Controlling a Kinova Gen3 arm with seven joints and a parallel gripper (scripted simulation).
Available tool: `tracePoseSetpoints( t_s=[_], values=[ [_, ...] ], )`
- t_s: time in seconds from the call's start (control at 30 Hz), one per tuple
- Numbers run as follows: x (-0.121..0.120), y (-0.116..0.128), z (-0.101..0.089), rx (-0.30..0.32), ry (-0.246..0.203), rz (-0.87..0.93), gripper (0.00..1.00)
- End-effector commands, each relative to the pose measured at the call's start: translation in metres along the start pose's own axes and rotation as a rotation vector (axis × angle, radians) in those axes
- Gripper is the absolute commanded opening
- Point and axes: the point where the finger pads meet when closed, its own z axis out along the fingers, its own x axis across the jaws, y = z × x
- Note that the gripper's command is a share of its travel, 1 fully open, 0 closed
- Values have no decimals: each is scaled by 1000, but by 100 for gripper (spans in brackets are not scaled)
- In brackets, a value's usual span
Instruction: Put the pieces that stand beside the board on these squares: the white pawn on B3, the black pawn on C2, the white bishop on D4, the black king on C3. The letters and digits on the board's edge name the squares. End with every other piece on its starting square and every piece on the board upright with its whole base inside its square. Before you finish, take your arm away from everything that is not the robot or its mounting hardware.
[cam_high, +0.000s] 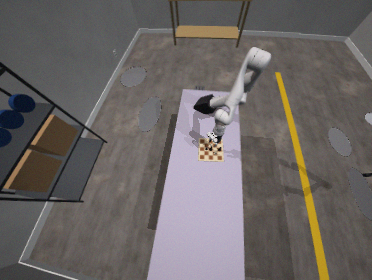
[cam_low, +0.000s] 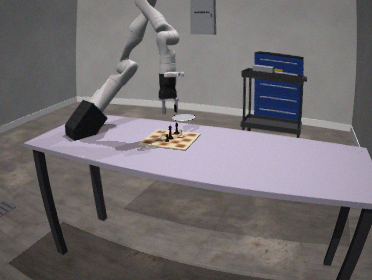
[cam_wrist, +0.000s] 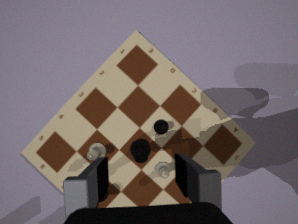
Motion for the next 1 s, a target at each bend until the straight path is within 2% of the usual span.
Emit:
tracePoseSetpoints(
  t_s=[0.0,0.23,0.6,0.97],
  values=[
    [0,0,-1,1,0,0,100],
    [0,0,-6,1,0,0,100],
    [0,0,-40,1,0,0,100],
    [0,0,-58,1,0,0,100]
  ],
)
